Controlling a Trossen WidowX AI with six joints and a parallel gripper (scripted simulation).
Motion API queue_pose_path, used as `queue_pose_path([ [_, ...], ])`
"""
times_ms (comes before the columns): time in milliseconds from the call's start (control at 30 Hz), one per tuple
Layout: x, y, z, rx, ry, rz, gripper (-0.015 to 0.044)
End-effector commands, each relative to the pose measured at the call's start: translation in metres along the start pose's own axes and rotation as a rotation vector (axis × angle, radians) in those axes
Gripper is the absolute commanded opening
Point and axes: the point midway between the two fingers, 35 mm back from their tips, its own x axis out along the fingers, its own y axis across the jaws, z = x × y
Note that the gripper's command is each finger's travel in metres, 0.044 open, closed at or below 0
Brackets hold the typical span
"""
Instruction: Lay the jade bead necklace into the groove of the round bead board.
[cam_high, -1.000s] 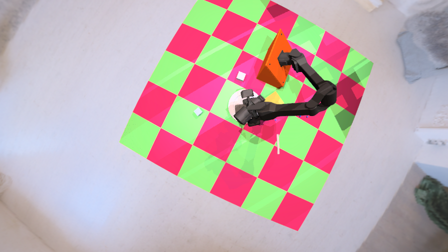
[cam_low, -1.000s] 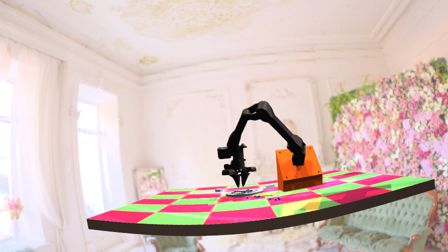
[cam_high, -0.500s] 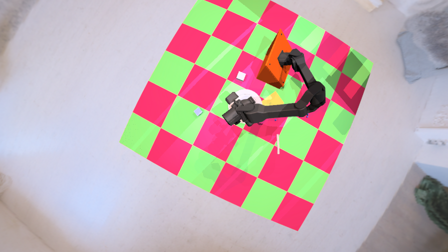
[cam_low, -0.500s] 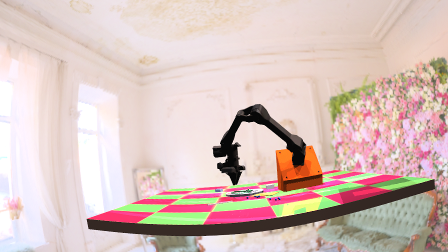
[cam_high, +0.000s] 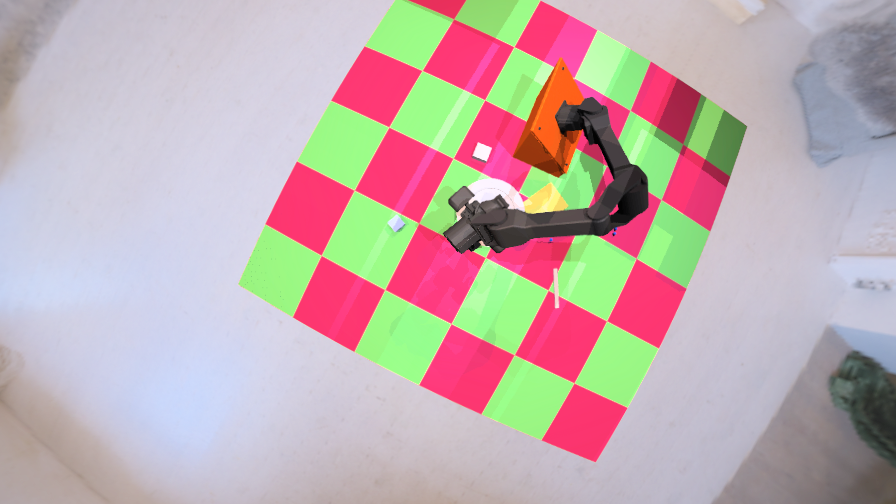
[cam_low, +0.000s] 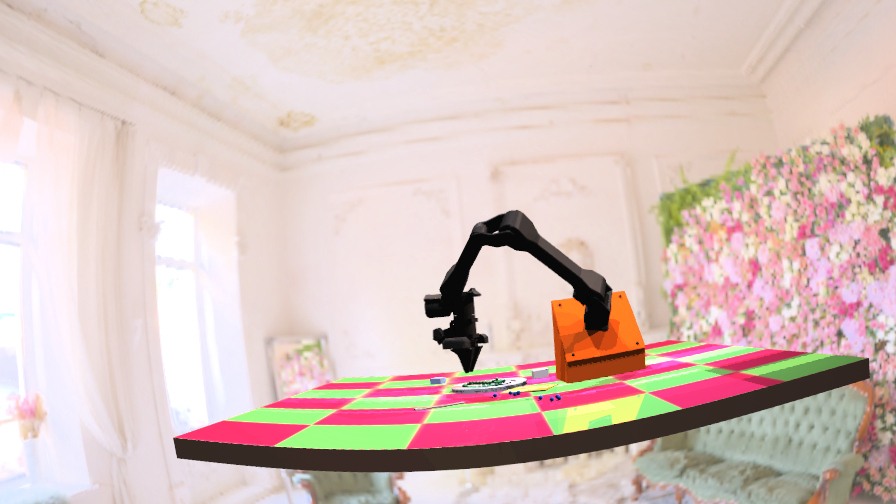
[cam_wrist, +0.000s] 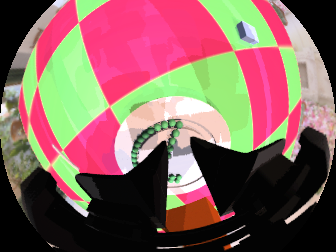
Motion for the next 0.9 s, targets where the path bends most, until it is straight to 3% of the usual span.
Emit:
queue_pose_path([
  [0, 0.005, 0.0, 0.0, 0.002, 0.001, 0.001, 0.012],
  [767, 0.032, 0.0, -0.002, 0.005, 0.008, 0.002, 0.012],
  [867, 0.03, 0.0, 0.0, -0.003, 0.004, -0.002, 0.0041],
])
